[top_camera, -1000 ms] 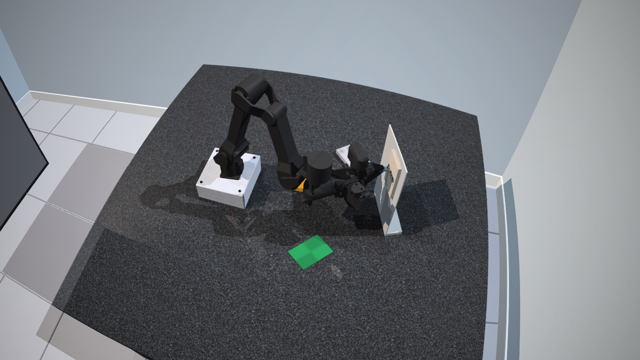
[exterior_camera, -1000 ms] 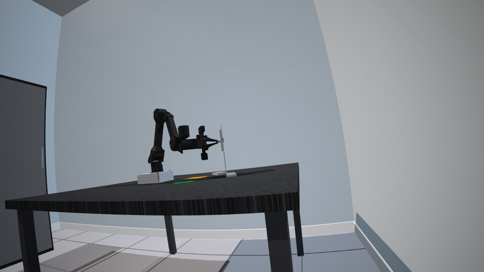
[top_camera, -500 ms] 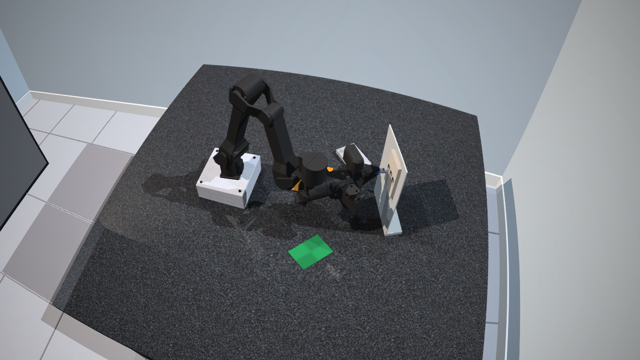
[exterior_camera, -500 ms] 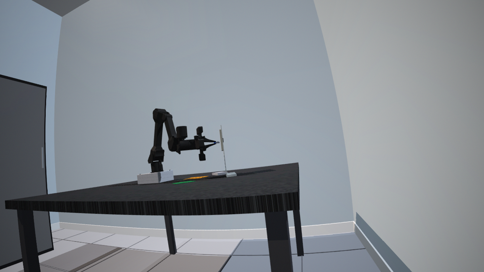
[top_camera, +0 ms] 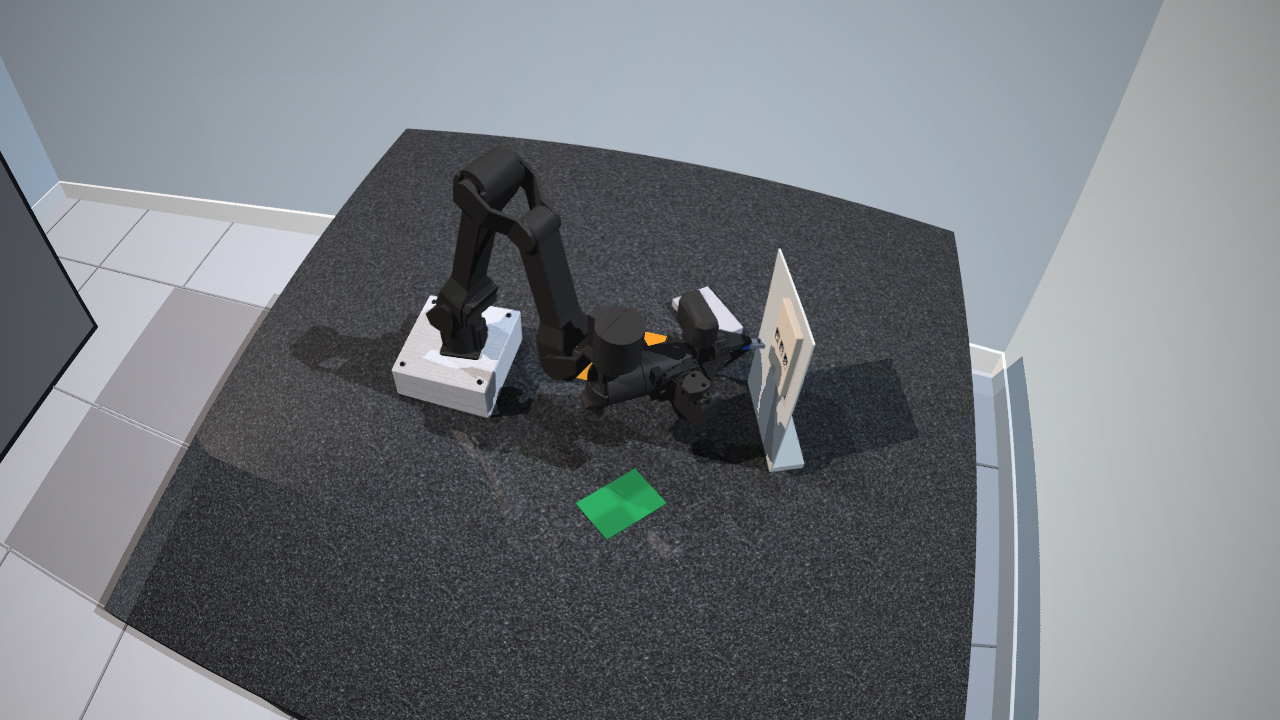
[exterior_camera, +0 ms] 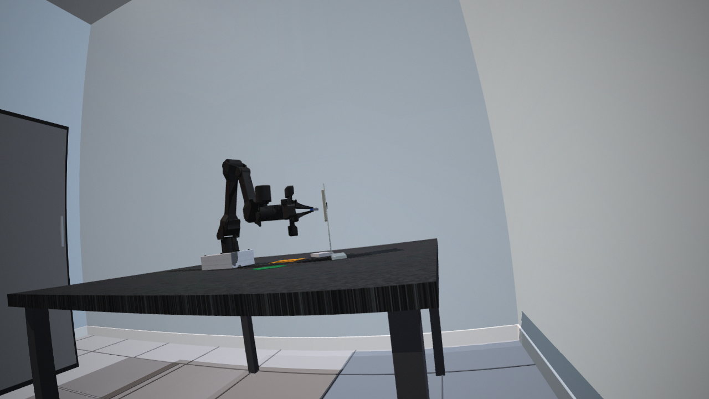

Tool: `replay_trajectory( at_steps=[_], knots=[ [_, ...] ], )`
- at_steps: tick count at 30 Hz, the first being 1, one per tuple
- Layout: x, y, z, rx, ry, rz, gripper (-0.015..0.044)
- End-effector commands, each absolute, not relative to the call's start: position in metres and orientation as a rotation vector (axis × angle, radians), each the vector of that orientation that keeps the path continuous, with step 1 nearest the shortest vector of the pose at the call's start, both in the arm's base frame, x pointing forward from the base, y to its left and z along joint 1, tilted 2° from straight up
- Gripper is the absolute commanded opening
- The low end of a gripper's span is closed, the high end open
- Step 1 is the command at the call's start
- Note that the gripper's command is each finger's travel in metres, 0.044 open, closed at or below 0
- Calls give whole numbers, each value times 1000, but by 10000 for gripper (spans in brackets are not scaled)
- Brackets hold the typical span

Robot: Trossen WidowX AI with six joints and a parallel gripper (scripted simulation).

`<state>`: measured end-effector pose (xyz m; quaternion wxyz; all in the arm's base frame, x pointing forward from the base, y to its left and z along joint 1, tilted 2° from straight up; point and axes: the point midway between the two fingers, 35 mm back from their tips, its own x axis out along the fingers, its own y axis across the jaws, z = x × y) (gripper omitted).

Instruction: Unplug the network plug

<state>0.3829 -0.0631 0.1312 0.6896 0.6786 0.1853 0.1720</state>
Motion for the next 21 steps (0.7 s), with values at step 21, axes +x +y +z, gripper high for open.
replay_trajectory(
  at_steps=[21],
  knots=[
    [365,-71,134,1507,413,392,0]
  ],
)
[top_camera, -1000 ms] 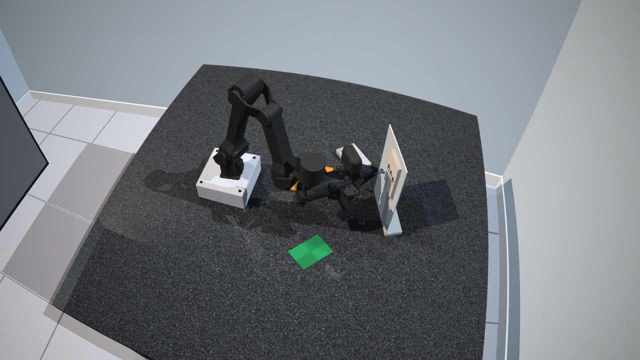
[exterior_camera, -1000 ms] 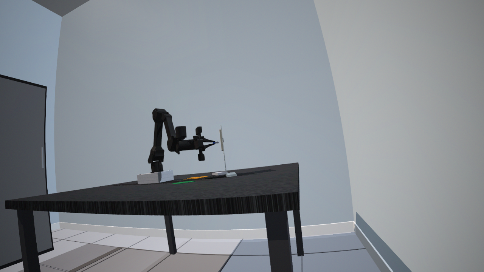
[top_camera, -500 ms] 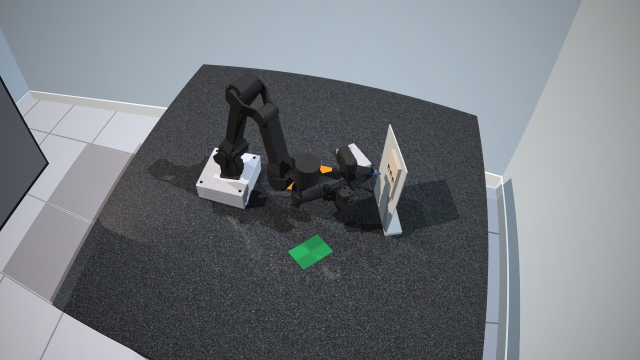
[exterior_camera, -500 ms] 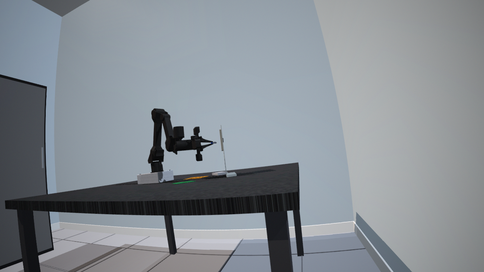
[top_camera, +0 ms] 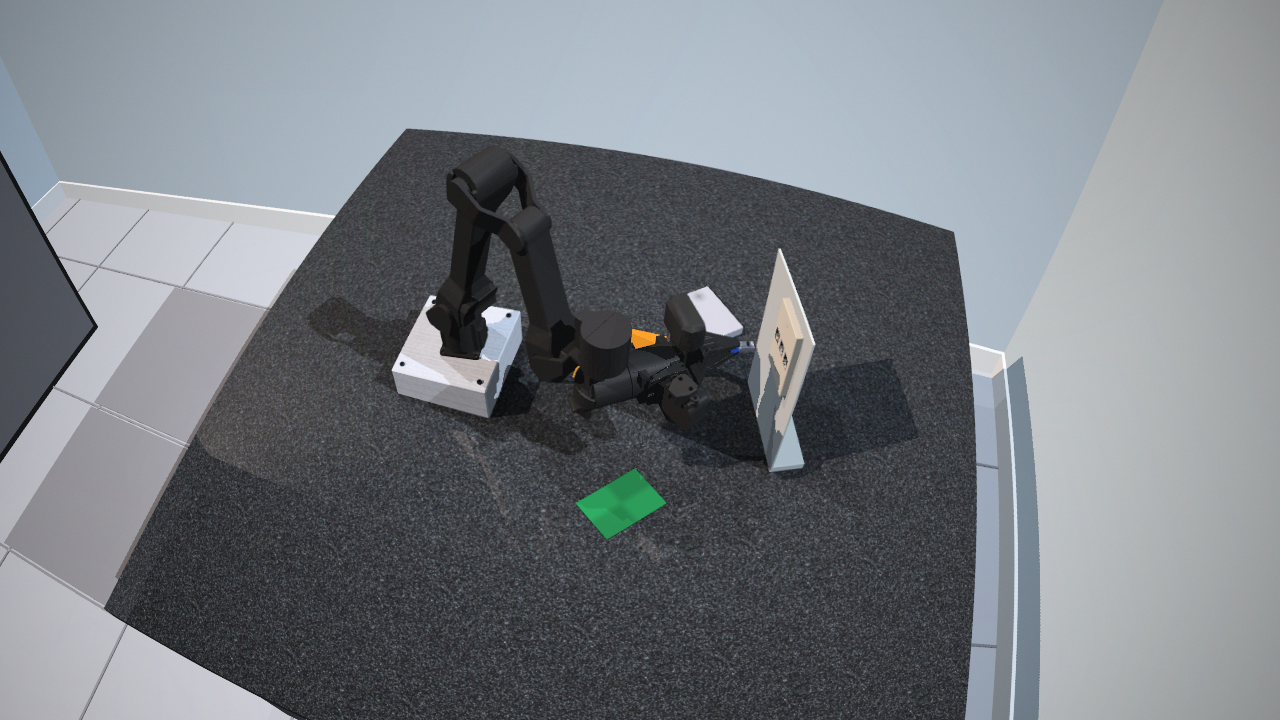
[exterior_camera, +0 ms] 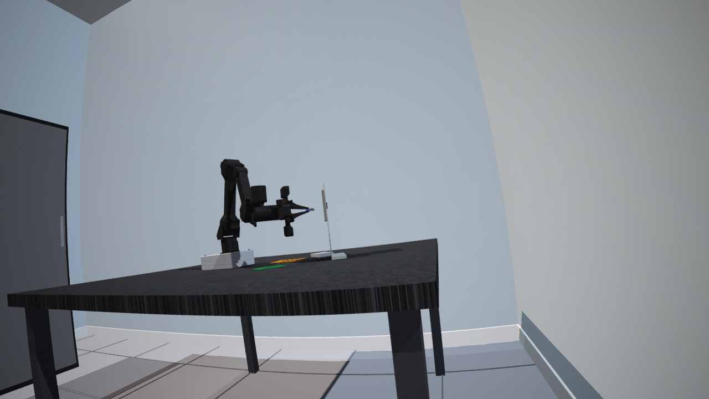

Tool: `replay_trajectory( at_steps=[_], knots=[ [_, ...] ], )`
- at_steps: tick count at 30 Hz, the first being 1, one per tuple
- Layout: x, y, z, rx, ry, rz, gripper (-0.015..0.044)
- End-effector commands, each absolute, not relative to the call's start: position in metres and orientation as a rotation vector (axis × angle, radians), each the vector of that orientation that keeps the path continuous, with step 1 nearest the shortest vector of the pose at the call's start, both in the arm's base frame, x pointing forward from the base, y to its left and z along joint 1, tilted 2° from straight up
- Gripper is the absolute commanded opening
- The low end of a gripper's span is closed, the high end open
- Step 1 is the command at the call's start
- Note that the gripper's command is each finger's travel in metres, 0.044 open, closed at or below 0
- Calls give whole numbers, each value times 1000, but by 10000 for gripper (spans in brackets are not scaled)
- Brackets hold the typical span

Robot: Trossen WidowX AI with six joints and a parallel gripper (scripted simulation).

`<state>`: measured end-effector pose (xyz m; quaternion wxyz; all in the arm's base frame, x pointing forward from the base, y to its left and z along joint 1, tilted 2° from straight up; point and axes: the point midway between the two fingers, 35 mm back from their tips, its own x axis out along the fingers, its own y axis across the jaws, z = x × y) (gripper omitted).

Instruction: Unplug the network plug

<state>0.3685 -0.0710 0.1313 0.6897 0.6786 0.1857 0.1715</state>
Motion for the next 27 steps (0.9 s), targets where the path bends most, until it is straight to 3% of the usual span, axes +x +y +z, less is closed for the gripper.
replay_trajectory(
  at_steps=[1,27],
  knots=[
    [364,-71,134,1507,413,392,0],
    [352,-79,139,1516,416,384,0]
  ],
)
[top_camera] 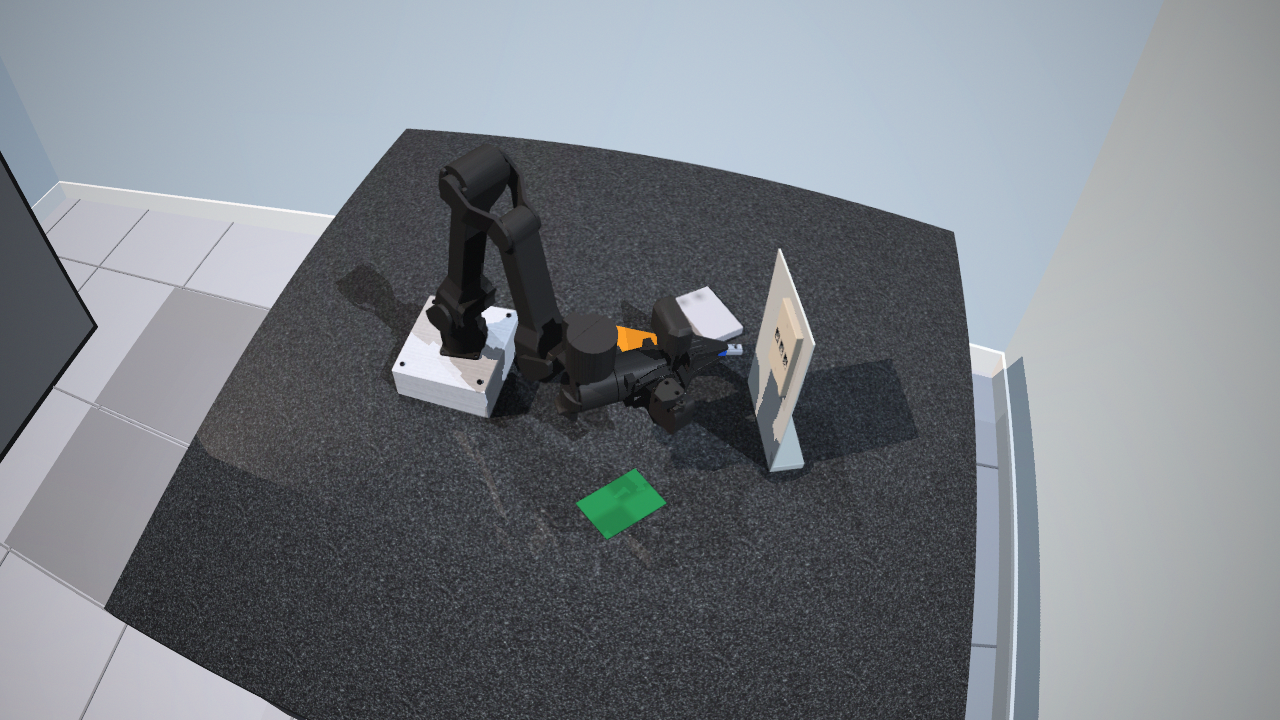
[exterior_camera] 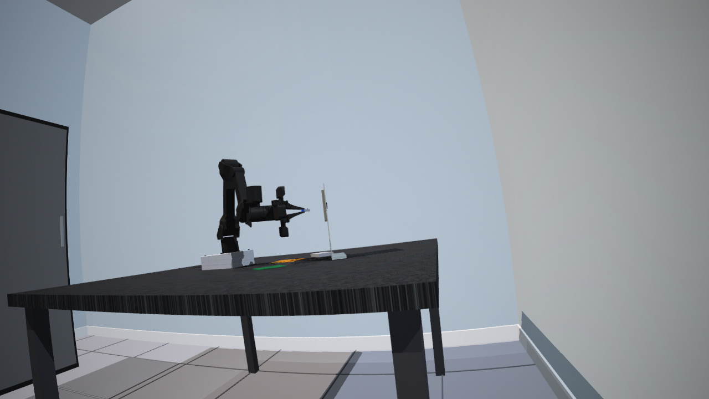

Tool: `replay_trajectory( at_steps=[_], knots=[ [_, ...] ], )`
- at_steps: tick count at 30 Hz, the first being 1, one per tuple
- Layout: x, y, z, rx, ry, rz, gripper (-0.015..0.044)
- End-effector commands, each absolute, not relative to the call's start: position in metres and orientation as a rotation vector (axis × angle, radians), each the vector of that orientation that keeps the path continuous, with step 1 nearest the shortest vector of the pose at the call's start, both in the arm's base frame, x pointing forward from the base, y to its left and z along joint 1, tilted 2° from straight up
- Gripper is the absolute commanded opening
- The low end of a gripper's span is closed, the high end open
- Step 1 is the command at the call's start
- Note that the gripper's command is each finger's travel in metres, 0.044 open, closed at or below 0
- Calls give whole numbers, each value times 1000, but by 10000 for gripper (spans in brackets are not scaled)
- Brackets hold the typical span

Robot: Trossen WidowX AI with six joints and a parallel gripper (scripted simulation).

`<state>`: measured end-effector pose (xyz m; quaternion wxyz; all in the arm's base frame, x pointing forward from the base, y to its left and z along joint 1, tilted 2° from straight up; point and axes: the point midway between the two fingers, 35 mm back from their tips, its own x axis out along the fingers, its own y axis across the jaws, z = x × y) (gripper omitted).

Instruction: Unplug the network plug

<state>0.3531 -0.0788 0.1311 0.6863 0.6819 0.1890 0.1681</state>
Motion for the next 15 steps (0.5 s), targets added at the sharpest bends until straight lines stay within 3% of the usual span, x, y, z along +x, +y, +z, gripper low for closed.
replay_trajectory(
  at_steps=[1,15],
  knots=[
    [352,-79,142,1515,416,384,0],
    [341,-76,173,1511,415,388,0]
  ],
)
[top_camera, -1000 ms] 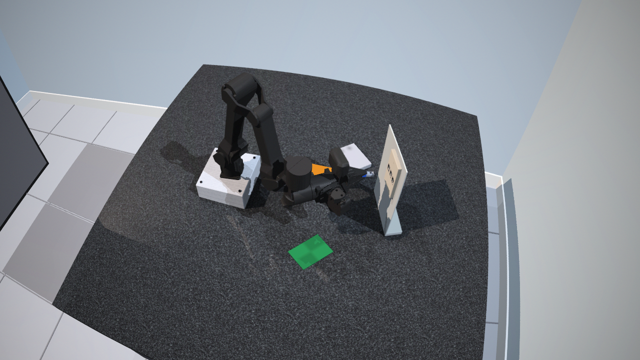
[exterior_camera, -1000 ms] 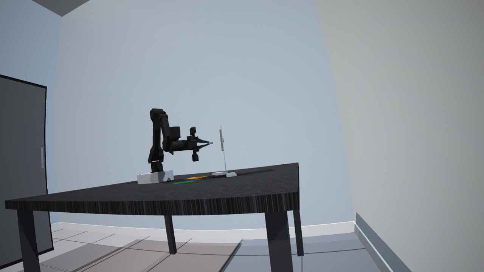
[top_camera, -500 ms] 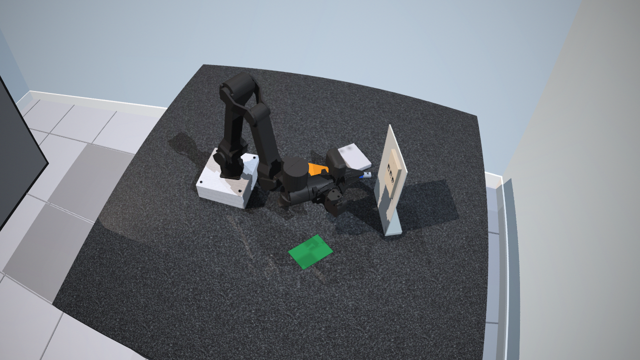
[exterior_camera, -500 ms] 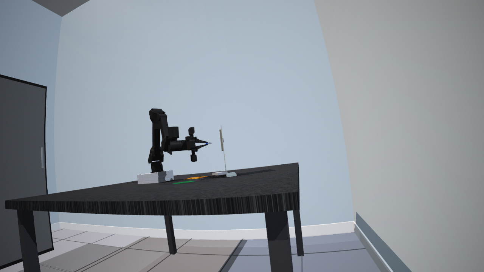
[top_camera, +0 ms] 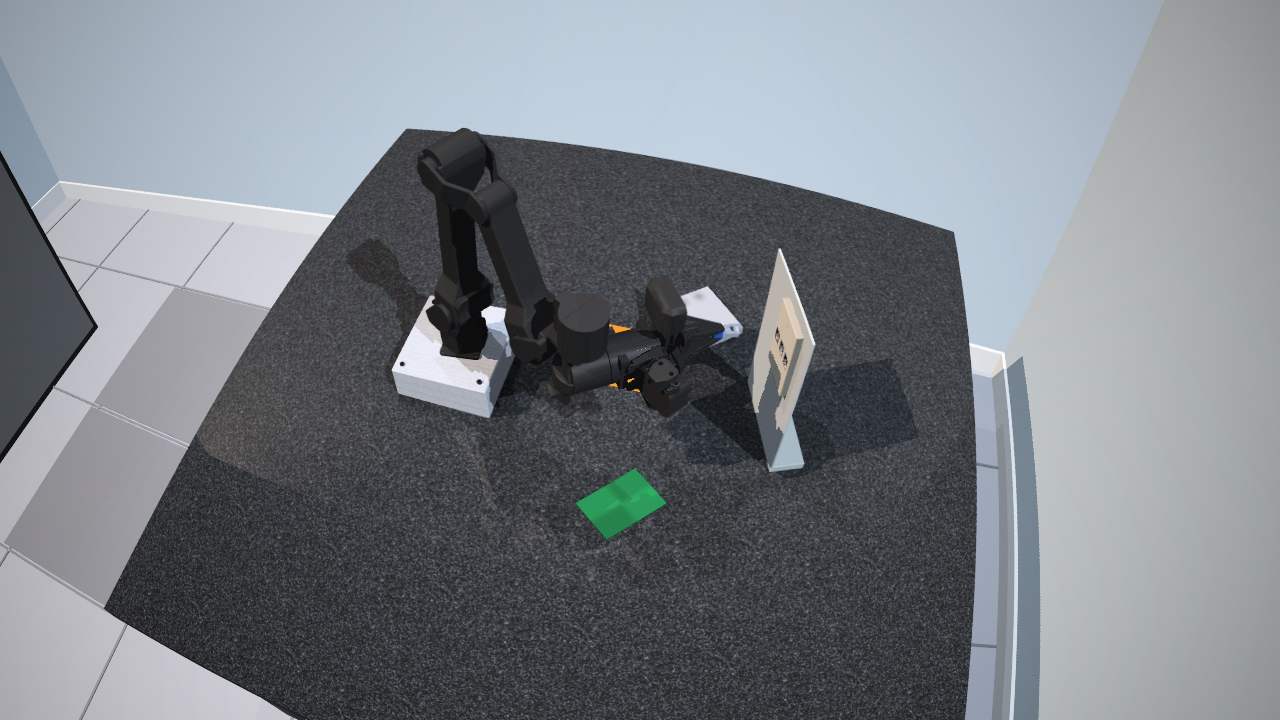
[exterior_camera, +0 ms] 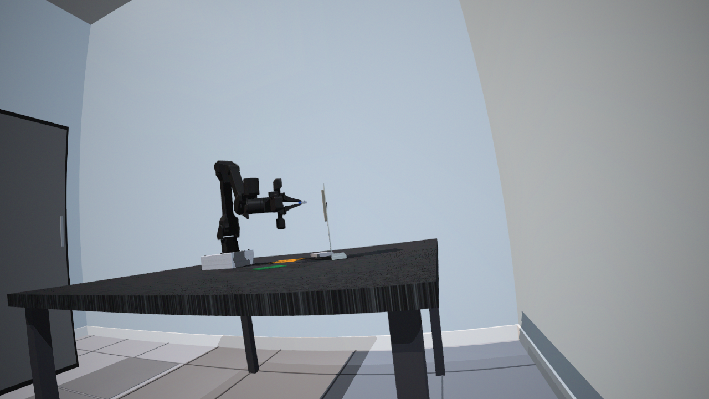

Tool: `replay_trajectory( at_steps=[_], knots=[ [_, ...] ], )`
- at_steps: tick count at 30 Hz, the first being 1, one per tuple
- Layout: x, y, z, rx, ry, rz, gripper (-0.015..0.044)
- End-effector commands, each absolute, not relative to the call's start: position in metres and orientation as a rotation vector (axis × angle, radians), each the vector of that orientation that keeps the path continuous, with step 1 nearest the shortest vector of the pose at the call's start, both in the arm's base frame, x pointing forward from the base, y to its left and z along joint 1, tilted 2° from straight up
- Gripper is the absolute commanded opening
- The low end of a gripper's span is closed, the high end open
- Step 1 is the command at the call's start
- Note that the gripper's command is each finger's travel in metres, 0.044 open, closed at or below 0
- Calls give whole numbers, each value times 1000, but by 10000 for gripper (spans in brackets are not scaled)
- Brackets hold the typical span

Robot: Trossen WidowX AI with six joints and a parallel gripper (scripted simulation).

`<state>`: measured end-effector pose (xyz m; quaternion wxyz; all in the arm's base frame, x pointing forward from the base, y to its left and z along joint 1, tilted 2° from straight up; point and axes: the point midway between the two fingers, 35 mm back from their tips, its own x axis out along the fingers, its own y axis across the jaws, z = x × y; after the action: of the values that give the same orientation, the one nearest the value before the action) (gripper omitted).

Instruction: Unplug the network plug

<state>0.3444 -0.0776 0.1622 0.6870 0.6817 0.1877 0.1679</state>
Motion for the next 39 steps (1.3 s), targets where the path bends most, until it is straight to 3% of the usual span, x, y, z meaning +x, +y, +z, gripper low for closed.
replay_trajectory(
  at_steps=[1,15,39],
  knots=[
    [340,-76,175,1510,415,388,0],
    [332,-70,194,1514,419,384,0],
    [338,-4,151,1673,589,108,0]
  ],
)
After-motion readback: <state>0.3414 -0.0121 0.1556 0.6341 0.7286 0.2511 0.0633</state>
